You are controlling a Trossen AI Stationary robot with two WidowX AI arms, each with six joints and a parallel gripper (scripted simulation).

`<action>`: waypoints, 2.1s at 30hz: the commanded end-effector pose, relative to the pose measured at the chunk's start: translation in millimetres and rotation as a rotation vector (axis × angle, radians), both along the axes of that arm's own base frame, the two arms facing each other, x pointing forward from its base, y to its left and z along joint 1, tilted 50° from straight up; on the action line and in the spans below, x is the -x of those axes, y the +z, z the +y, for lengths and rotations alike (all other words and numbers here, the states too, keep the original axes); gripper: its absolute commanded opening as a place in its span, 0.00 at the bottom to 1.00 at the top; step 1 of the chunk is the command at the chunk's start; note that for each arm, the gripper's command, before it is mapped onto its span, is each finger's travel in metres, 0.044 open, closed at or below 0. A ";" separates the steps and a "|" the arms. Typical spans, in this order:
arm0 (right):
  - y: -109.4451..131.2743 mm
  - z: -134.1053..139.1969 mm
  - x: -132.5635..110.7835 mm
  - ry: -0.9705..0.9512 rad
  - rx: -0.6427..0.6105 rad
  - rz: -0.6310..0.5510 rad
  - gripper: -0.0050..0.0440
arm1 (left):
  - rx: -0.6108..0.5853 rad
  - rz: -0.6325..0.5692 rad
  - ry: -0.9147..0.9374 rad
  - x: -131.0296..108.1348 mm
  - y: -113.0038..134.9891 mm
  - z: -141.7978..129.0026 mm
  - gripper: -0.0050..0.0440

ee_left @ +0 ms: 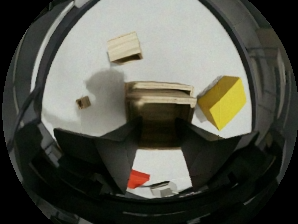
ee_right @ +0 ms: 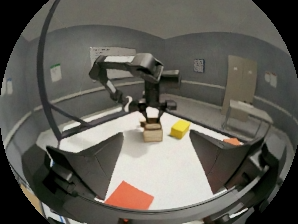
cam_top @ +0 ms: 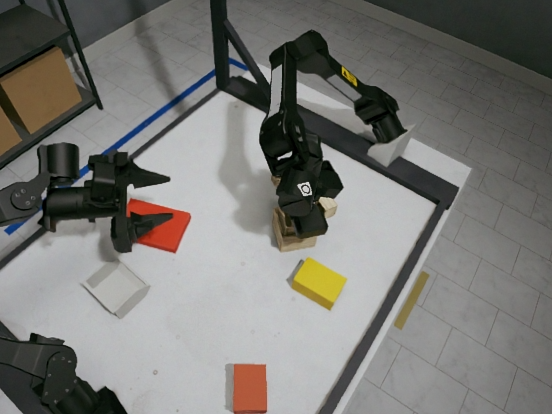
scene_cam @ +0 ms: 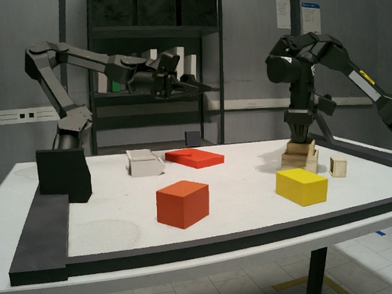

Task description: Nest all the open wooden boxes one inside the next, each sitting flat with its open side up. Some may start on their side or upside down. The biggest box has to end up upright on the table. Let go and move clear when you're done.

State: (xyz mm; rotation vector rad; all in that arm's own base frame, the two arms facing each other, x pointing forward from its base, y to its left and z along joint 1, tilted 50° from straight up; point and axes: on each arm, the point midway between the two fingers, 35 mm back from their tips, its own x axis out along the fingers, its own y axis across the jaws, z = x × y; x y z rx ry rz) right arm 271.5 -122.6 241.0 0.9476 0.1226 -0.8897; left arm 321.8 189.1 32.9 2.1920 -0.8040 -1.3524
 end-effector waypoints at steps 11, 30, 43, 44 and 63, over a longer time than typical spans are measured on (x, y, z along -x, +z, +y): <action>0.2 1.0 1.1 0.000 -0.001 -0.006 0.92 | -0.015 -0.019 0.007 -6.9 -1.2 -8.1 0.64; 0.2 1.0 1.1 0.000 -0.001 -0.006 0.92 | -0.010 -0.014 0.009 -13.5 -16.0 -20.8 0.64; 0.2 1.0 1.1 0.000 -0.001 -0.006 0.92 | -0.022 -0.026 0.010 -16.8 -12.0 -19.6 0.64; 0.2 1.0 1.1 0.000 -0.001 -0.006 0.92 | -0.023 -0.027 0.009 -17.0 -11.8 -19.5 0.64; 0.2 1.0 1.1 0.000 -0.001 -0.006 0.92 | -0.014 -0.013 0.004 -14.6 -17.7 -21.3 0.36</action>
